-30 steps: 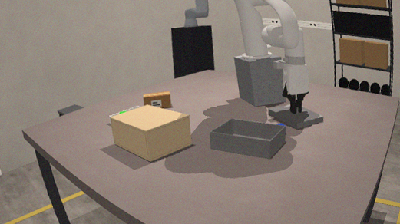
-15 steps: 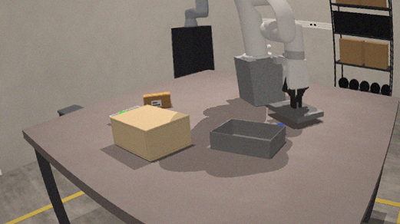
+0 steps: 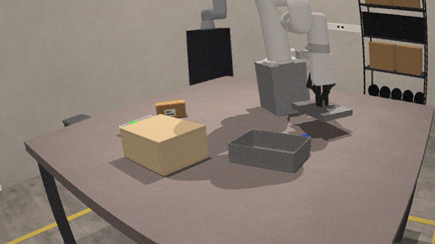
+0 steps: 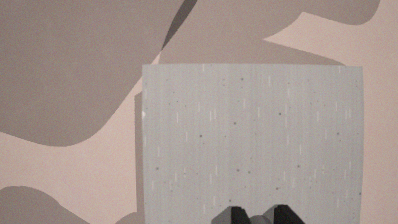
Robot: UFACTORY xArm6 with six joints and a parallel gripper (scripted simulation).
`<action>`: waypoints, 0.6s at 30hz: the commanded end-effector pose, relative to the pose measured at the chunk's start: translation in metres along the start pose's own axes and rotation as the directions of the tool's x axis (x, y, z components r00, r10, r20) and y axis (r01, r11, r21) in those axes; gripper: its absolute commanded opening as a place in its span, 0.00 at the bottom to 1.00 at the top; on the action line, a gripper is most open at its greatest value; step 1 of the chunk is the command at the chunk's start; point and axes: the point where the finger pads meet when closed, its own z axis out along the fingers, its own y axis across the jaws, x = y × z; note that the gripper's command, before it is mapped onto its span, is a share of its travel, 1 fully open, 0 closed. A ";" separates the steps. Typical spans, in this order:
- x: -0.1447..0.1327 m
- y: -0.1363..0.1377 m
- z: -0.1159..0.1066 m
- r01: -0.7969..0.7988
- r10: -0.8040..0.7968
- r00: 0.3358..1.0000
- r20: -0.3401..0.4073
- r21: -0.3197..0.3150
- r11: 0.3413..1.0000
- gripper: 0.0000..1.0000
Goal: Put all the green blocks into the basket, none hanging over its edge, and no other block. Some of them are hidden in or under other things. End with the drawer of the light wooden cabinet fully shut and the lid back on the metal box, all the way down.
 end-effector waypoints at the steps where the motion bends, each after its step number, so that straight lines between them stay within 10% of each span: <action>1: -0.002 0.000 -0.017 0.002 -0.002 1.000 -0.024 0.001 1.000 0.00; 18: -0.002 0.000 -0.053 0.002 -0.002 1.000 -0.024 0.001 1.000 0.00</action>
